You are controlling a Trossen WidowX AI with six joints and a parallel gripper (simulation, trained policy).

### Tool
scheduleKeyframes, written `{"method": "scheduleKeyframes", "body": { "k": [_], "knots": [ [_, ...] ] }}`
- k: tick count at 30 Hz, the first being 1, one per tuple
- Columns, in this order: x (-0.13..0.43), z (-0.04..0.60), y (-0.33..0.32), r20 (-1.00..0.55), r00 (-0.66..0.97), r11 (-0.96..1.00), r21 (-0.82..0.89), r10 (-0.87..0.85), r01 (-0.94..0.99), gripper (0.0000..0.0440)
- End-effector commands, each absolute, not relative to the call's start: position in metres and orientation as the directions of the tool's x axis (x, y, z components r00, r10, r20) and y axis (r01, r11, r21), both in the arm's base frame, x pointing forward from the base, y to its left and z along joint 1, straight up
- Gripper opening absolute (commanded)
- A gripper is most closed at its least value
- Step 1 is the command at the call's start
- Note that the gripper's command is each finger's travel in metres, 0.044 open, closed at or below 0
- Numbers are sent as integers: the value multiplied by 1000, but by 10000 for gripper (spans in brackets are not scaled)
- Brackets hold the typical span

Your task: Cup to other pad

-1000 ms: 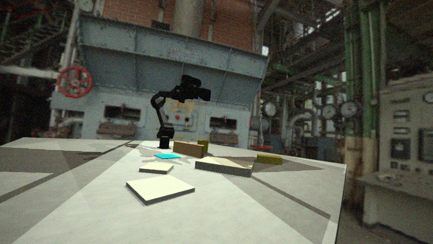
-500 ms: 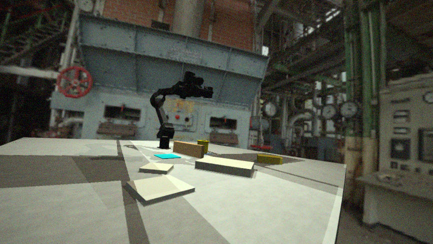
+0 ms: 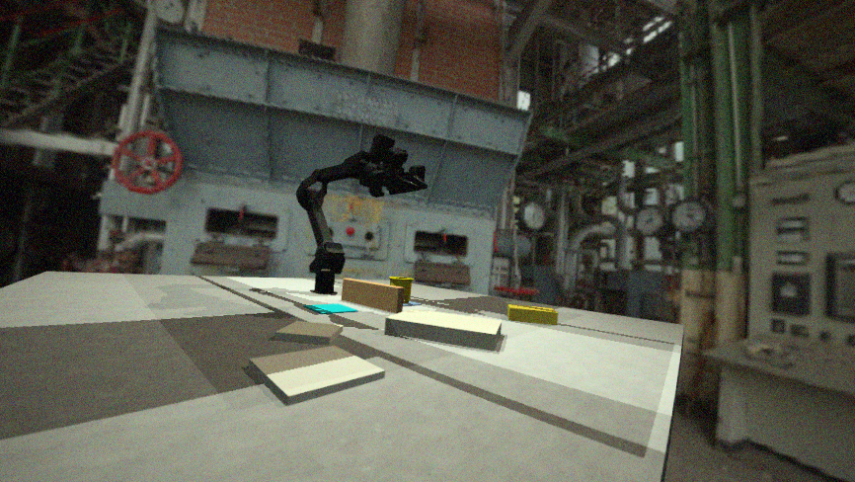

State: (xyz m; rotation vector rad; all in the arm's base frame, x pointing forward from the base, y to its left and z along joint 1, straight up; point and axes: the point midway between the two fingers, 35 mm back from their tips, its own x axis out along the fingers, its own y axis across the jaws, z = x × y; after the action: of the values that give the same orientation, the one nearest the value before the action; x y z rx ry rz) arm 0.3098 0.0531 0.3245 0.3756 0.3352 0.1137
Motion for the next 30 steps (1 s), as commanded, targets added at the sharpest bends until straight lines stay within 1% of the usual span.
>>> {"method": "scheduleKeyframes", "body": {
  "k": [1,17,30],
  "knots": [
    [309,326,59,-335,923,905,424,191,-33,137],
    [301,318,83,-517,819,806,578,247,123,150],
    [291,307,100,-659,703,720,621,267,309,153]
  ]
}}
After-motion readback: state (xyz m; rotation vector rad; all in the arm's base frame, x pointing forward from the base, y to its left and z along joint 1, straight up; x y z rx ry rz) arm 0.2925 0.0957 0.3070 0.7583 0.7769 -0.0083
